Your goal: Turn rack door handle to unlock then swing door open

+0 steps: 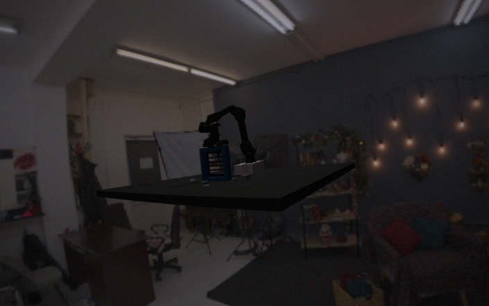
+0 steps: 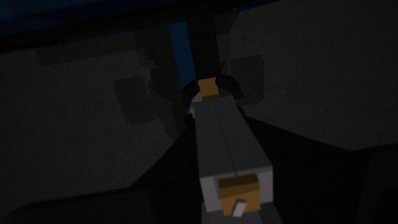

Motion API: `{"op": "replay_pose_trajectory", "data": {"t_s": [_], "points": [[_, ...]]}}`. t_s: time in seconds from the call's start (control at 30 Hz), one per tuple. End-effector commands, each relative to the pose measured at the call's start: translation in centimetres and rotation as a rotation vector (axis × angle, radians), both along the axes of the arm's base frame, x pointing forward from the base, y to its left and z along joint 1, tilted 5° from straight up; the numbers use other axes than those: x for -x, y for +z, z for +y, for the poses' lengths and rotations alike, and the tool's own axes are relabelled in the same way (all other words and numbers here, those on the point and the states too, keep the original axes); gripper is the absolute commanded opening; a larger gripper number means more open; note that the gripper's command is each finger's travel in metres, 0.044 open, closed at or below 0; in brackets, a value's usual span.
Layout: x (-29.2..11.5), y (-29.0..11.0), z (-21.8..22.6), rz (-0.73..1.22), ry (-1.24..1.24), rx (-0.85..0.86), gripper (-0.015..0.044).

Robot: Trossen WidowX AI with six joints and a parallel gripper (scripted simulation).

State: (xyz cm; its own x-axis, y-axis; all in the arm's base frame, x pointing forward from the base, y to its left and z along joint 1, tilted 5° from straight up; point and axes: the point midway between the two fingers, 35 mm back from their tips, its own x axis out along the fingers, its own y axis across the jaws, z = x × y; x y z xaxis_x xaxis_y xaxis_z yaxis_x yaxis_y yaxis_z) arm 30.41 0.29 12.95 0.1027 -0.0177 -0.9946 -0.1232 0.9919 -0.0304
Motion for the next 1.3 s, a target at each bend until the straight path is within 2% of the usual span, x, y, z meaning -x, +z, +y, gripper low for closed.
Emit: {"op": "replay_pose_trajectory", "data": {"t_s": [0.0,0.23,1.27], "points": [[-0.02,-0.02,0.0,-0.001,0.005,0.001,0.0029],[-0.02,-0.02,0.0,-0.002,-0.068,-0.007,0.0021],[-0.02,-0.02,0.0,-0.029,-1.587,-0.164,0.0021]]}}
